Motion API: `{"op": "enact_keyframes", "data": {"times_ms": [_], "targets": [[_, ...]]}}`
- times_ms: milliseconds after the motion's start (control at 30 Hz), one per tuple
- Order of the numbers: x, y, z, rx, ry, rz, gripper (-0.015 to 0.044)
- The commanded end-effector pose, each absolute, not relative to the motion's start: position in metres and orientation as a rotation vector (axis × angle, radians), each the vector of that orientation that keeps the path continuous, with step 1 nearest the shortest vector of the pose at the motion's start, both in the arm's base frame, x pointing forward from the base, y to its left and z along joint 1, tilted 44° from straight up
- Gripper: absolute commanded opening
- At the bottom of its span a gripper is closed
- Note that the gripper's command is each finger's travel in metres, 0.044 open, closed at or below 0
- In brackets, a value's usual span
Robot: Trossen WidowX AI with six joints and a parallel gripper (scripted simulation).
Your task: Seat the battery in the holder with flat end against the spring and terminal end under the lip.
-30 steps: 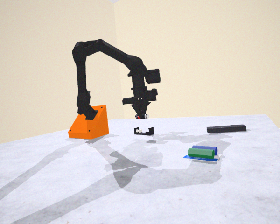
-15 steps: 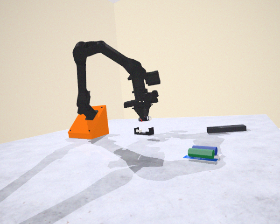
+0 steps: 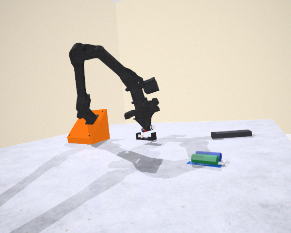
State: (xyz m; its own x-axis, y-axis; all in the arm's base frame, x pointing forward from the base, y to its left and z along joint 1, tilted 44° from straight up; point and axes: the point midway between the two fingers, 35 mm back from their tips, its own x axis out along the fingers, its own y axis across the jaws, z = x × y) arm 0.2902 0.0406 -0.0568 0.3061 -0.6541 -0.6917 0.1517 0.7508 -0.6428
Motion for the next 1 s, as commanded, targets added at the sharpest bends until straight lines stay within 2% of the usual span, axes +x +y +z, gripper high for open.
{"op": "enact_keyframes", "data": {"times_ms": [0, 967], "targets": [[0.290, 0.037, -0.057, -0.525, 1.123, -0.558, 0.0073], [0.286, 0.031, -0.071, -0.560, 0.975, -0.485, 0.0073]]}}
